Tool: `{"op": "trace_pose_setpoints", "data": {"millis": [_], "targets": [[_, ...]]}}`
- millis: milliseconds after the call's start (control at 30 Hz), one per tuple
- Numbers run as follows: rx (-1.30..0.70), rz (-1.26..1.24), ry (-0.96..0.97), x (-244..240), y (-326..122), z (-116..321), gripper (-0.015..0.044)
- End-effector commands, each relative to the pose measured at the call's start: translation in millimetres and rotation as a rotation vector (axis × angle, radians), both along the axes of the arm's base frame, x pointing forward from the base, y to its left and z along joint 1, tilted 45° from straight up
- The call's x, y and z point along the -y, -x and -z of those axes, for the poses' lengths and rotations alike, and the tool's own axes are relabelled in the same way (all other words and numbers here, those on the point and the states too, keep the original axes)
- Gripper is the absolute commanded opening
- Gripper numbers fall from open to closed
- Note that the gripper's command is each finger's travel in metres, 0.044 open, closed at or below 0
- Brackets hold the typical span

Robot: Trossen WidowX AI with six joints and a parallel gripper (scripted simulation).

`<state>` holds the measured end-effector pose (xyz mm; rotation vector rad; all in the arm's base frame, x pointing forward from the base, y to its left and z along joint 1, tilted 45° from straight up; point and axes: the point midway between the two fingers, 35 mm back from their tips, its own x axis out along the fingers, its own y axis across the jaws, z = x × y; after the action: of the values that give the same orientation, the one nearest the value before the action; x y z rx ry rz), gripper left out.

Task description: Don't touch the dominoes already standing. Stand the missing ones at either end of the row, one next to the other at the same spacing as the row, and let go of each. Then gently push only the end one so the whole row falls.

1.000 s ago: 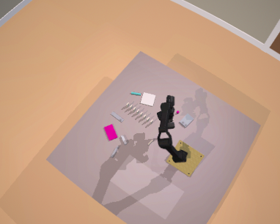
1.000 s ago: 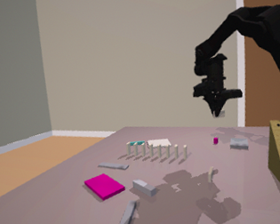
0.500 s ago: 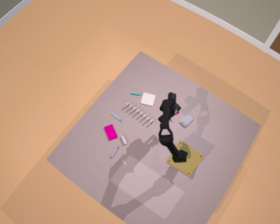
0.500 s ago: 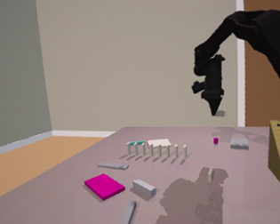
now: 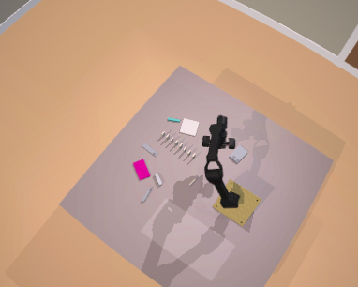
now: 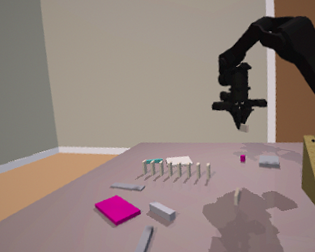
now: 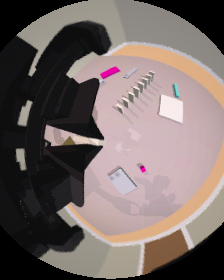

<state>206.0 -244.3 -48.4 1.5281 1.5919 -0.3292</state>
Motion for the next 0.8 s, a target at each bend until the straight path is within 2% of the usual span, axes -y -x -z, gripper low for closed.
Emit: {"op": "trace_pose_setpoints", "data": {"millis": [0,167,767], "targets": [[-0.061,0.052,-0.012,1.1,1.3,1.2,0.0020],[-0.063,0.049,-0.001,0.6,1.2,3.0,0.0020],[-0.117,0.011,0.281,-8.3,-2.4,45.1,0.0020]]}}
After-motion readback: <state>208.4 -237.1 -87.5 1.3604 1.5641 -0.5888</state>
